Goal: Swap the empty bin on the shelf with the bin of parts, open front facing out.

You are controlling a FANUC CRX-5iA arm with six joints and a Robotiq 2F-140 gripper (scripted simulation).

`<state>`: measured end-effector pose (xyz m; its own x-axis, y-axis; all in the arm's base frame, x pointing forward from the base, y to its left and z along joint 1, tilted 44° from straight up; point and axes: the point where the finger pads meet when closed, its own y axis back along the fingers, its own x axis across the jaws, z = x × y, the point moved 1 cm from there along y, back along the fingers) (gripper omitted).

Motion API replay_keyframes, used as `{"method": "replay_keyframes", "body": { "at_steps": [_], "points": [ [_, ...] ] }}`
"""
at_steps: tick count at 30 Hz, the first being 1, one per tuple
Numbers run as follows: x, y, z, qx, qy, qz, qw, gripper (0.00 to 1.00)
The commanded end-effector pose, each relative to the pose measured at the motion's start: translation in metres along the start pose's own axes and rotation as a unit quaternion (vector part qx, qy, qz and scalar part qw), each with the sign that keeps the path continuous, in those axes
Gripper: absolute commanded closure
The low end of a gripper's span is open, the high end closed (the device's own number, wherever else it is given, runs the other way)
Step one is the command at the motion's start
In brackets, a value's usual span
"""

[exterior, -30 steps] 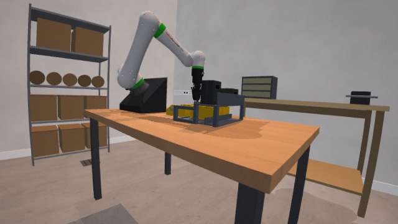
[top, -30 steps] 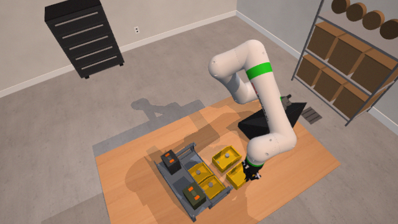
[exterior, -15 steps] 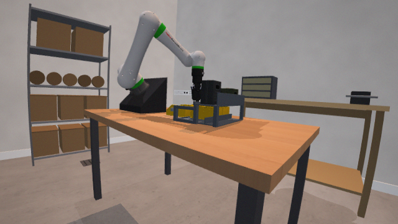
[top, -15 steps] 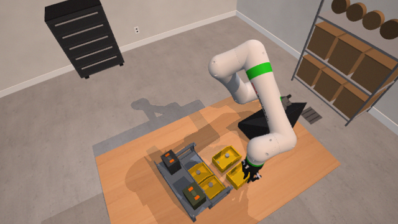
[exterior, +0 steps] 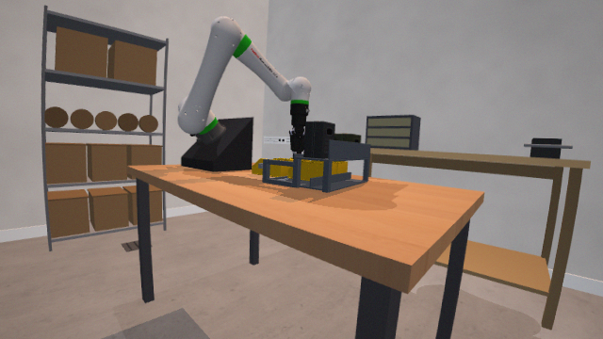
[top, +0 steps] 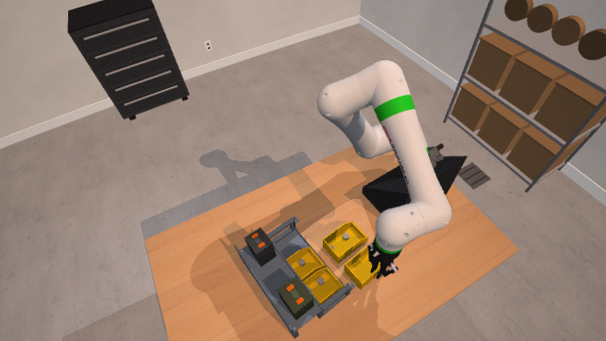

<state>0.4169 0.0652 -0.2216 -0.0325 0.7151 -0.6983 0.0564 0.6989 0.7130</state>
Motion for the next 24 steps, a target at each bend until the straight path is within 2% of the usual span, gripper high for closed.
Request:
{"method": "replay_keyframes", "body": {
  "at_steps": [1,24],
  "points": [
    [0.0005,0.0009,0.0006,-0.001,0.000,0.001,1.000,0.76],
    [0.0005,0.0069,0.0006,-0.001,0.000,0.001,1.000,0.76]
  ]
}}
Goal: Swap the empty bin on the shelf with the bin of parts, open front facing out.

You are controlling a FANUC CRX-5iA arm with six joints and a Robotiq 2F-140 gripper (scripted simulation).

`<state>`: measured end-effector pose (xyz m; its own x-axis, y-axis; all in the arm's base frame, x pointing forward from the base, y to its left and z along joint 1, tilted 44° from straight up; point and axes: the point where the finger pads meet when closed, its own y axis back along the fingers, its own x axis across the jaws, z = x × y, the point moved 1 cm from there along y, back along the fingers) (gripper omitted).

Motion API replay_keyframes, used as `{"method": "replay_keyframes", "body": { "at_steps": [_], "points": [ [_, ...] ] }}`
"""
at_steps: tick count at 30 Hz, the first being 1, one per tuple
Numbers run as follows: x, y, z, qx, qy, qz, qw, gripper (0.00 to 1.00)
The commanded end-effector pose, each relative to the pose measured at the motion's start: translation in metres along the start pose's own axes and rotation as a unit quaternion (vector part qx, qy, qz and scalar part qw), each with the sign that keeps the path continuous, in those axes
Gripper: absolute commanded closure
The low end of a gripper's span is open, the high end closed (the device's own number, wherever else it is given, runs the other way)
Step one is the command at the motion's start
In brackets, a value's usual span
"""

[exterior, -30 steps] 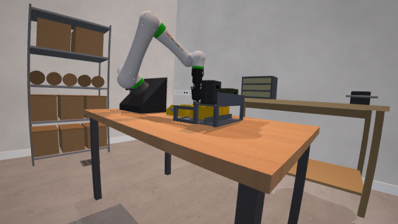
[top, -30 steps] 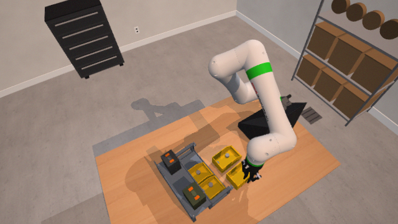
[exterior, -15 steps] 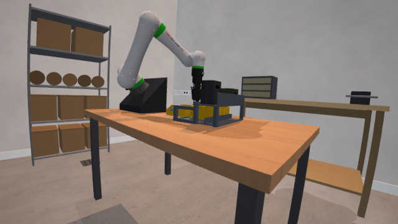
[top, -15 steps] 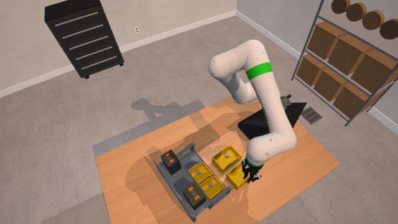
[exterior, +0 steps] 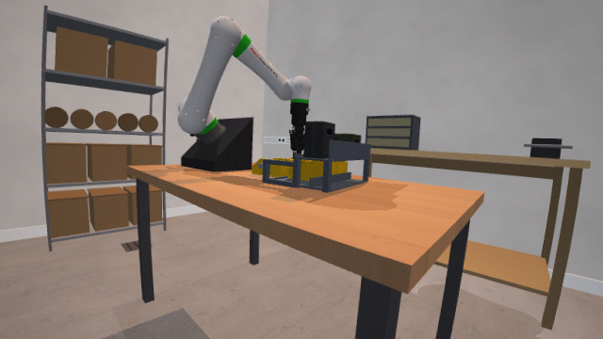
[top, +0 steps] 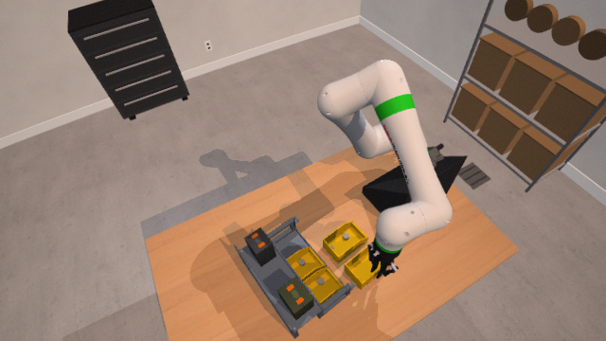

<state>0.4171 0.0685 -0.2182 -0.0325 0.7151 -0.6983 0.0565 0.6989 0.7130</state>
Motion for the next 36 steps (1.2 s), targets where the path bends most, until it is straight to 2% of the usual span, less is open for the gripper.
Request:
{"method": "replay_keyframes", "body": {
  "at_steps": [1,12,36],
  "points": [
    [0.000,0.003,0.001,-0.001,0.000,0.001,1.000,0.76],
    [0.000,0.013,0.001,-0.001,0.000,0.001,1.000,0.76],
    [0.000,0.051,0.000,-0.001,0.000,0.001,1.000,0.76]
  ]
}}
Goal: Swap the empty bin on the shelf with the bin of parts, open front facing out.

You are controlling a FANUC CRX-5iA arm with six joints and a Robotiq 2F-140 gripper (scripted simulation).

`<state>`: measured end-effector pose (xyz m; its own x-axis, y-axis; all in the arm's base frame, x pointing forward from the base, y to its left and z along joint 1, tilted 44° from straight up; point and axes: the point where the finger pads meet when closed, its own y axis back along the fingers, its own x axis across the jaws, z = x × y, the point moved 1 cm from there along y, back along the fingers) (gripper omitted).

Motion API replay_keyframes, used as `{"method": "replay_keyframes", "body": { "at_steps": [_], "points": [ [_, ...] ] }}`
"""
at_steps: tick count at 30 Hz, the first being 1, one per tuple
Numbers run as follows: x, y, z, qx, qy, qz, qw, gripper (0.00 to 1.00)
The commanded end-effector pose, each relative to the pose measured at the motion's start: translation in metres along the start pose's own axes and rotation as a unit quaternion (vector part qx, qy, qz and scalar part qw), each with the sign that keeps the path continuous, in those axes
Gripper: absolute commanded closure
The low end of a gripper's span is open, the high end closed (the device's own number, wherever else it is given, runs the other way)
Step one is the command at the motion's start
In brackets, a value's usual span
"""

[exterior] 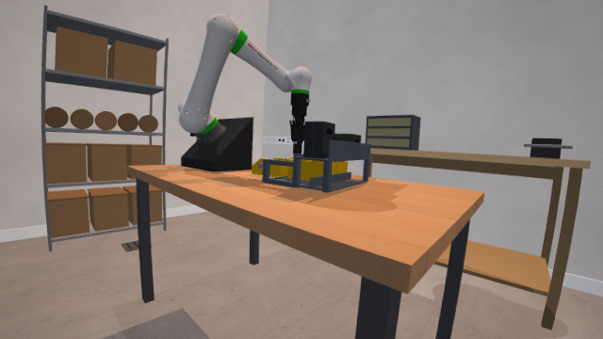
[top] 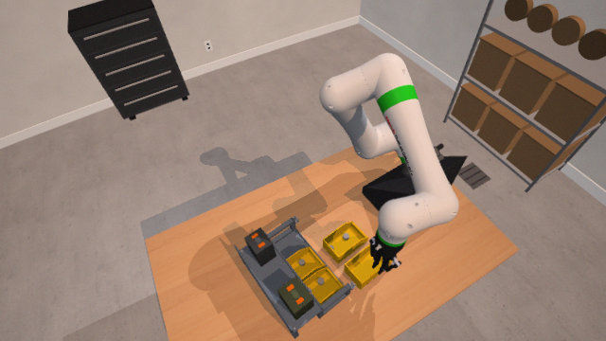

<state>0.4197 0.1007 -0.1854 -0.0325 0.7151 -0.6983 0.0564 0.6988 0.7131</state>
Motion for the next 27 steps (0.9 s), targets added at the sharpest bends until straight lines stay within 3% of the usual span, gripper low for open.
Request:
{"method": "replay_keyframes", "body": {
  "at_steps": [1,27],
  "points": [
    [0.000,0.006,0.001,-0.001,0.000,0.000,1.000,0.76],
    [0.000,0.040,0.000,-0.001,0.000,0.000,1.000,0.76]
  ]
}}
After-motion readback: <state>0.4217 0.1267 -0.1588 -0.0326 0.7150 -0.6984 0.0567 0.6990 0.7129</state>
